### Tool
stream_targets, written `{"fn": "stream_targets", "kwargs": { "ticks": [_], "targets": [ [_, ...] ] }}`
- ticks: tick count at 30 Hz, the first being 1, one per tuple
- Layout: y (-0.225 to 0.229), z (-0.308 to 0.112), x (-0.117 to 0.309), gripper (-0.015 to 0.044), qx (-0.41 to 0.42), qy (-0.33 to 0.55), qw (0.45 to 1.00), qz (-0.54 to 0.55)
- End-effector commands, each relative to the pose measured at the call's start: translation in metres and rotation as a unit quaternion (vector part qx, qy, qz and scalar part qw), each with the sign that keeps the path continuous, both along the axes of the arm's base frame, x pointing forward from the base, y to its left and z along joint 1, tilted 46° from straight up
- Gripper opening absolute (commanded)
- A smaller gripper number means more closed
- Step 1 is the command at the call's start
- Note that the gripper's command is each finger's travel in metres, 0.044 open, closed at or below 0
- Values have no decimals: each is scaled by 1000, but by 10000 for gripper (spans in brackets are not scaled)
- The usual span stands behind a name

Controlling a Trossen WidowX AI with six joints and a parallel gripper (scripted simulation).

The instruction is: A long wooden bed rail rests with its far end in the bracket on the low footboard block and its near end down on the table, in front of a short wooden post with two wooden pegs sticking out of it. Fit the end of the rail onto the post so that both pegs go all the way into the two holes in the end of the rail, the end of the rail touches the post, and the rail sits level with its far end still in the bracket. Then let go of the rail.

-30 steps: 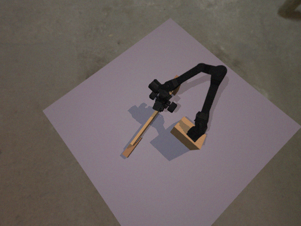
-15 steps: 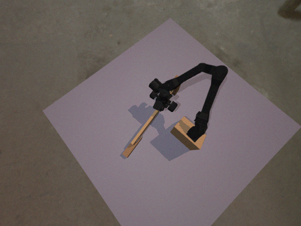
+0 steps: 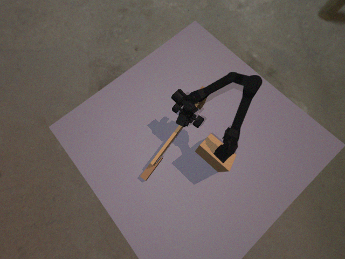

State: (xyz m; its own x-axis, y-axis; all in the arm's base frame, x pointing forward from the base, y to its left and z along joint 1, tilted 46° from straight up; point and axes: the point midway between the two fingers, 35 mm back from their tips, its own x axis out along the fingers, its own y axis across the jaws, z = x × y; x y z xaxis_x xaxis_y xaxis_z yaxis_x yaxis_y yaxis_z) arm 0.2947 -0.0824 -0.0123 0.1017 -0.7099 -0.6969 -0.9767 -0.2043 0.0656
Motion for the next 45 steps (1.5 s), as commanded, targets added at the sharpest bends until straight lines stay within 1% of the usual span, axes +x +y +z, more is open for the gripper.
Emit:
{"fn": "stream_targets", "kwargs": {
  "ticks": [1, 45],
  "targets": [
    [-1, 2, 1, 0, -1, -1, 1000, 2],
    [-10, 12, 4, 0, -1, -1, 1000, 2]
  ]
}}
